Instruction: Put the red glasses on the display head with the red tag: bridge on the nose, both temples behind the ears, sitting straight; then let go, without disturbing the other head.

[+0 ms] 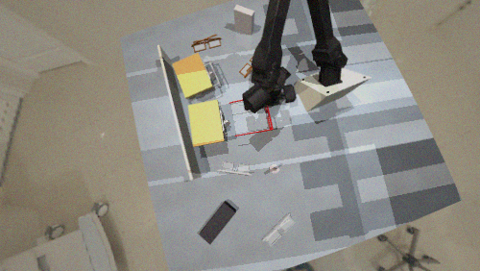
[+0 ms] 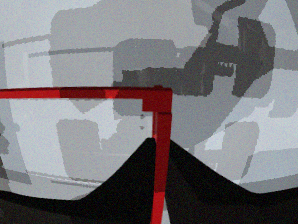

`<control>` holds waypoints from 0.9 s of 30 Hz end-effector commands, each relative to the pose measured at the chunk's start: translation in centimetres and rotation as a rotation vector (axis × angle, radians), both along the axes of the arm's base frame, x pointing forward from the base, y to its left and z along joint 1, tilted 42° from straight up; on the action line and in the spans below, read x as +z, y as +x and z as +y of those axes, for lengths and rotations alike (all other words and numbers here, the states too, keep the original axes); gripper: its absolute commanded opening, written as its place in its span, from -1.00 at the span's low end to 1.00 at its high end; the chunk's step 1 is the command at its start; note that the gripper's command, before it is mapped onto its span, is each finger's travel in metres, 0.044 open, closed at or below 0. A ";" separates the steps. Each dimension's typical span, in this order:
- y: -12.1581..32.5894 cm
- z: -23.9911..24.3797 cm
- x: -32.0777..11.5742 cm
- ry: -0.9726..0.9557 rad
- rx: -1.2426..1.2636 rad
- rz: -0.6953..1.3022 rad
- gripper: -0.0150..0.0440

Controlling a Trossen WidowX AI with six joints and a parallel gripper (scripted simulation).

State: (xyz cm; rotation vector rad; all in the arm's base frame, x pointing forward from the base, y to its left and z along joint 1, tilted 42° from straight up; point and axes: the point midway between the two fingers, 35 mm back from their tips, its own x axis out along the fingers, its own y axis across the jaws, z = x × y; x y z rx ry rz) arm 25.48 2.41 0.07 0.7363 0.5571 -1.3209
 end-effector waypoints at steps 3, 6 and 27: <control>0.9 0.0 0.2 0.001 0.009 -0.012 -0.49; 1.2 0.0 0.2 0.005 0.014 -0.017 -0.49; 3.7 0.2 0.6 0.007 0.009 -0.013 -0.49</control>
